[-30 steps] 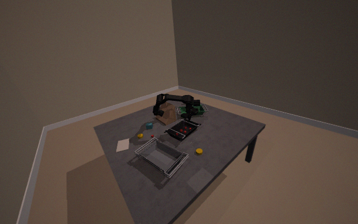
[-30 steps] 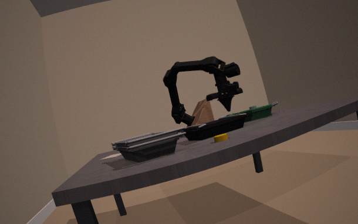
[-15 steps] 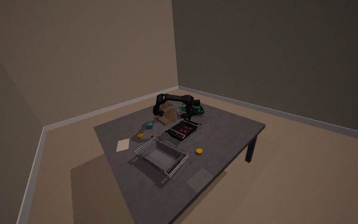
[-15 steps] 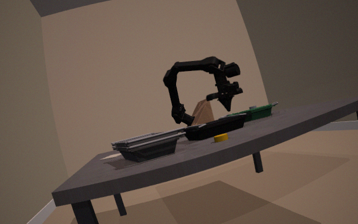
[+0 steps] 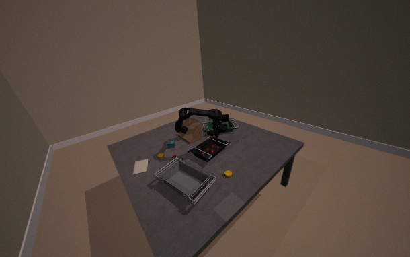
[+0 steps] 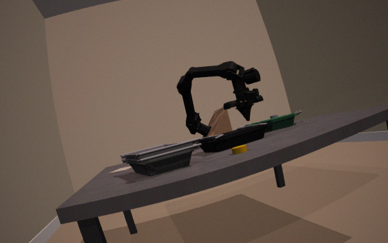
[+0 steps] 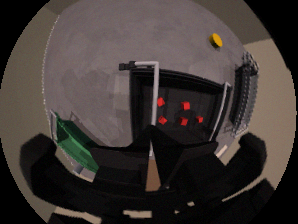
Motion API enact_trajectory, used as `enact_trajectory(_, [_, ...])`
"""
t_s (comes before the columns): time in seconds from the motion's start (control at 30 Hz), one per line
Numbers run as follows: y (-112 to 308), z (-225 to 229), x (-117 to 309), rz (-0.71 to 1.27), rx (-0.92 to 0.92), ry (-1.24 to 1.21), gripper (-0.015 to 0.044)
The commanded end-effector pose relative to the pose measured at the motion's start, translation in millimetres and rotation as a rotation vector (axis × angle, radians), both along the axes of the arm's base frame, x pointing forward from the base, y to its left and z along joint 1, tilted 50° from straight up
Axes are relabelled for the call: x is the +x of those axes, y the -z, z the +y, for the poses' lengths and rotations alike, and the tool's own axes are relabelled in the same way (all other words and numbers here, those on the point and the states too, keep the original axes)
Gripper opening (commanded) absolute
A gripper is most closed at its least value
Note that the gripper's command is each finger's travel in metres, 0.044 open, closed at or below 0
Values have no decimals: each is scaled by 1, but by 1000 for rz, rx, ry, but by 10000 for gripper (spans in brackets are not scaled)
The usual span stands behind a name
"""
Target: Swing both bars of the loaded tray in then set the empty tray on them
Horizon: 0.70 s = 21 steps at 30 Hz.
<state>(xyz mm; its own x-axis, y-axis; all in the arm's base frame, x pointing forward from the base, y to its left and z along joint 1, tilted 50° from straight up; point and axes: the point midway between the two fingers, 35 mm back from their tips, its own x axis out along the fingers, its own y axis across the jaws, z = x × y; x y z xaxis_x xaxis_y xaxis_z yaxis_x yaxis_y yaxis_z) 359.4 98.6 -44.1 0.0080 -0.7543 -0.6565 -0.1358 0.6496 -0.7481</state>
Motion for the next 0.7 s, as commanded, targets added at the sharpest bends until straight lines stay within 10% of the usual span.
enact_trajectory(0.0, [0, 0, 0, 0, 0, 0, 0])
enact_trajectory(0.13, [0, 0, 0, 0, 0, 0, 0])
enact_trajectory(0.67, [14, 30, -13, 79, 1, -89, 420])
